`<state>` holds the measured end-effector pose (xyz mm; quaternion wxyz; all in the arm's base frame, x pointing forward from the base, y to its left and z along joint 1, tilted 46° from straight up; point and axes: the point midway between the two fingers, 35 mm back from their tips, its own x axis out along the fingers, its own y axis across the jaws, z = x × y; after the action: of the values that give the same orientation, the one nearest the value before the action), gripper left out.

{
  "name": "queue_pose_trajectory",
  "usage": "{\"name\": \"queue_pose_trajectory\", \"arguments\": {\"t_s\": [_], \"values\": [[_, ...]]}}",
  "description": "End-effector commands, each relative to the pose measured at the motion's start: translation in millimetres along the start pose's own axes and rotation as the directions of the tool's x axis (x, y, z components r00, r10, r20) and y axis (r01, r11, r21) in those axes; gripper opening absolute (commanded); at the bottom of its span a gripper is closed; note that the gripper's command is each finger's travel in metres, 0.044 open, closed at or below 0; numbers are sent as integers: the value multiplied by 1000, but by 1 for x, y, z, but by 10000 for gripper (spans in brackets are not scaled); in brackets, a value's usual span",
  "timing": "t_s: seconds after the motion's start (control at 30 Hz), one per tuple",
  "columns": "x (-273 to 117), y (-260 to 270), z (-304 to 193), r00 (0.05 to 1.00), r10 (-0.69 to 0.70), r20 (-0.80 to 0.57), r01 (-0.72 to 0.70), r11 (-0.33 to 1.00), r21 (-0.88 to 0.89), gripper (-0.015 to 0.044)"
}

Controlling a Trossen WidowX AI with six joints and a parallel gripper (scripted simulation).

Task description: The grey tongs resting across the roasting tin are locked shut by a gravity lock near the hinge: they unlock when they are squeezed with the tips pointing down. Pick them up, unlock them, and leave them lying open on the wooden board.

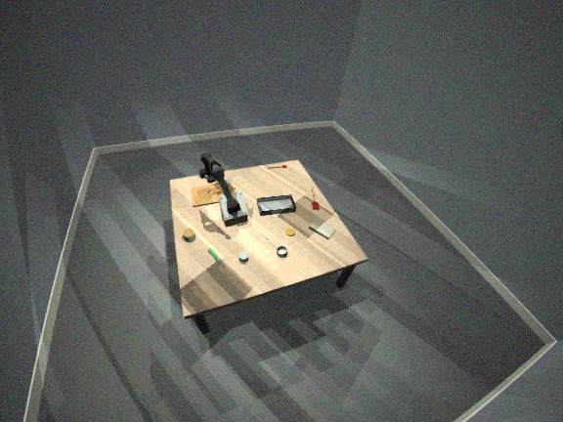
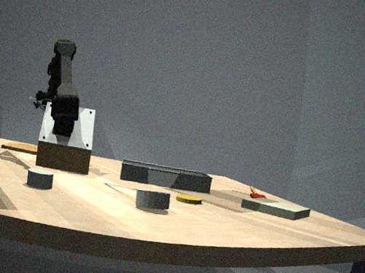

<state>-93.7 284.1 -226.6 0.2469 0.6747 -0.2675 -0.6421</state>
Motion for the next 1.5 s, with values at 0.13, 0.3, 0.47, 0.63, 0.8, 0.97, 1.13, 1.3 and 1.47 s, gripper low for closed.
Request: {"name": "queue_pose_trajectory", "arguments": {"t_s": [0.13, 0.3, 0.47, 0.63, 0.8, 0.97, 1.13, 1.3, 1.47], "values": [[16, 1, 0, 1000, 3, -3, -3, 1000, 6, -150], [24, 1, 0, 1000, 0, -3, 0, 1000, 7, -150], [32, 1, 0, 1000, -2, -2, 2, 1000, 7, -150], [41, 1, 0, 1000, -4, -2, 4, 1000, 8, -150], [49, 2, 0, 1000, -6, -2, 6, 1000, 9, -150], [57, 3, -1, 1000, -8, -2, 8, 1000, 9, -150], [65, 4, -1, 1000, -10, -2, 10, 1000, 10, -150], [73, 5, -1, 1000, -12, -1, 12, 1000, 11, -150], [81, 6, -2, 1000, -14, -1, 14, 1000, 11, -150]]}}
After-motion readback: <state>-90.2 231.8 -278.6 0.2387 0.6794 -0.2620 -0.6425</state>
